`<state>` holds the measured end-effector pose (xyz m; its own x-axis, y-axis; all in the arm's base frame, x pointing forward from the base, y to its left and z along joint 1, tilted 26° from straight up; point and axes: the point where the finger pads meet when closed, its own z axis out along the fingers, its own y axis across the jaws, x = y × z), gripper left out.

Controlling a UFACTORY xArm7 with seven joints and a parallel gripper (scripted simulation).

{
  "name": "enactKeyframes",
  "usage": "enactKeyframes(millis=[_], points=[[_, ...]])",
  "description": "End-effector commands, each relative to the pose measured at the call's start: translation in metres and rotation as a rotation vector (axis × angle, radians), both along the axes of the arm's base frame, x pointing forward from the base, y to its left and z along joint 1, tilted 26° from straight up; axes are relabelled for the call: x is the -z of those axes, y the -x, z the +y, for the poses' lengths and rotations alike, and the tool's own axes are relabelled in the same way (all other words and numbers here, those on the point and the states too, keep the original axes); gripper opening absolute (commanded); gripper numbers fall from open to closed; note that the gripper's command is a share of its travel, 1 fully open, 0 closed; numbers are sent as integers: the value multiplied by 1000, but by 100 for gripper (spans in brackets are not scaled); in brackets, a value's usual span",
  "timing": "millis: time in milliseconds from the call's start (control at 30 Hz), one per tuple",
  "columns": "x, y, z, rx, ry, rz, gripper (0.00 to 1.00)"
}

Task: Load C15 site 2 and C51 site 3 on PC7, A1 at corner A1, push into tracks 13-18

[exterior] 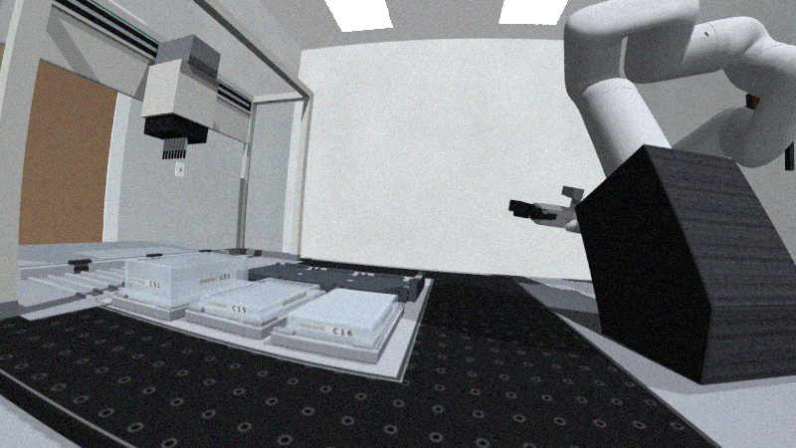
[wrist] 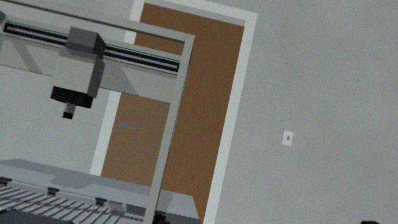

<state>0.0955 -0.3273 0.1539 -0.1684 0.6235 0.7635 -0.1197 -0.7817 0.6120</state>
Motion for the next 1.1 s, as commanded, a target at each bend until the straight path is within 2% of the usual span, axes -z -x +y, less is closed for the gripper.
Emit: enactKeyframes(millis=[0,533,767,1033,1067], points=[[-1,0,0,-1,2,1,100],[-1,0,0,-1,2,1,100],[10,22,-23,-19,-46,229,100],[2,39,-52,-24,-73,493,100],[2,39,-52,-24,-73,493,100]])
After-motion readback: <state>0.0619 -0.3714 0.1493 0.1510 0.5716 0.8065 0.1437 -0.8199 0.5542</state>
